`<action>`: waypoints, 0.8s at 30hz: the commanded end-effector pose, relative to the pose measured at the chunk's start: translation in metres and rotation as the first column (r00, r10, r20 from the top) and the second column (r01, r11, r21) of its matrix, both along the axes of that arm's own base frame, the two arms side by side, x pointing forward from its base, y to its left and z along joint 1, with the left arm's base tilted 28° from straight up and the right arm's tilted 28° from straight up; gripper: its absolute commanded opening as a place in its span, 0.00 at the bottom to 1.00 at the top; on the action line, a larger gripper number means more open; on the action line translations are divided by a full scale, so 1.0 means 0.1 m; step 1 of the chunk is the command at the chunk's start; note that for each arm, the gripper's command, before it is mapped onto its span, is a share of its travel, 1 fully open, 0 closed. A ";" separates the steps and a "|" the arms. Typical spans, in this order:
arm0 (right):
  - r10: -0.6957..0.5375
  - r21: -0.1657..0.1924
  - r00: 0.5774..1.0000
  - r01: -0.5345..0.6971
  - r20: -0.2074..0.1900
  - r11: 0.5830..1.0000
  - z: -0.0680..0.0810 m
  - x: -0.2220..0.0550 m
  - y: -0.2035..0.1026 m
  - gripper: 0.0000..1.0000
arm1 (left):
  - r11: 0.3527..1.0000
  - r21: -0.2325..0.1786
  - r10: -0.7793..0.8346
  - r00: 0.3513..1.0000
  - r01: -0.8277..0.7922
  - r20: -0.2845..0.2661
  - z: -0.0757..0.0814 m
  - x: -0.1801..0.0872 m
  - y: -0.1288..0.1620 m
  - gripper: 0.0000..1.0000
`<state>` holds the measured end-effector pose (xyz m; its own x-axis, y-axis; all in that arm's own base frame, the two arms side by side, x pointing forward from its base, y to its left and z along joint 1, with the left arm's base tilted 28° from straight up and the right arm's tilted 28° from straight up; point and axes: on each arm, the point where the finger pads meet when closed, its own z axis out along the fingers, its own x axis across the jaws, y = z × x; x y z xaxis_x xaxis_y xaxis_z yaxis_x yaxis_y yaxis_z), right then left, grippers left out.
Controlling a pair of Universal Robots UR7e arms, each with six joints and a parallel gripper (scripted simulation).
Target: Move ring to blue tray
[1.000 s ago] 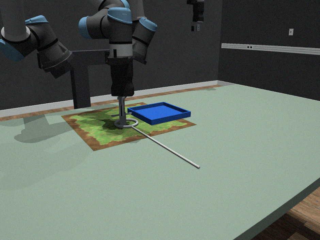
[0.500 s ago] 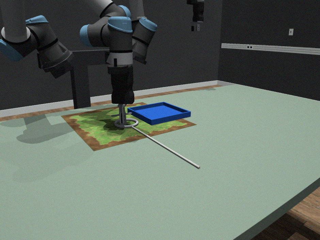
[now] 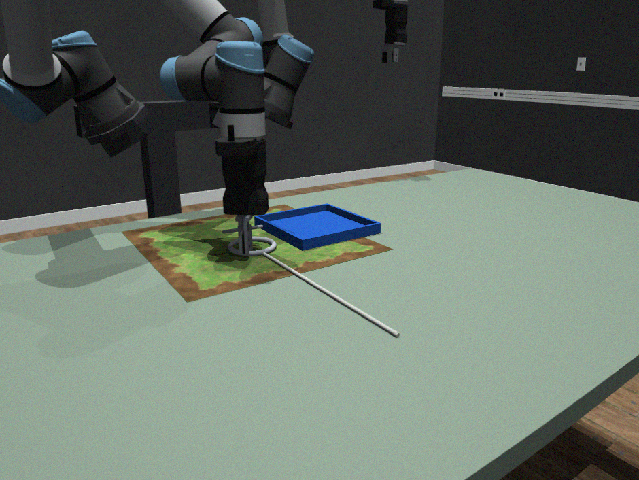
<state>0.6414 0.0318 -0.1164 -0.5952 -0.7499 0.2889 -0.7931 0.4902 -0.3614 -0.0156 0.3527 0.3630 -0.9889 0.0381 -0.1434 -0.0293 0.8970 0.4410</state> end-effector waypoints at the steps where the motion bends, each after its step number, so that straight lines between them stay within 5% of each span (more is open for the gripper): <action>1: 0.000 0.002 1.000 0.000 0.006 1.000 0.01 0.03 0.00 0.00 | 1.000 -0.001 0.004 1.000 -0.004 0.000 -0.01 -0.01 -0.01 1.00; 24: -0.001 0.002 1.000 0.001 0.007 1.000 0.02 0.04 -0.01 0.00 | 1.000 -0.001 0.004 1.000 -0.004 0.000 -0.01 -0.01 -0.01 1.00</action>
<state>0.6420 0.0317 -0.1166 -0.5951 -0.7504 0.2876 -0.7930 0.4900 -0.3620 -0.0156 0.3527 0.3630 -0.9889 0.0381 -0.1433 -0.0293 0.8970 0.4410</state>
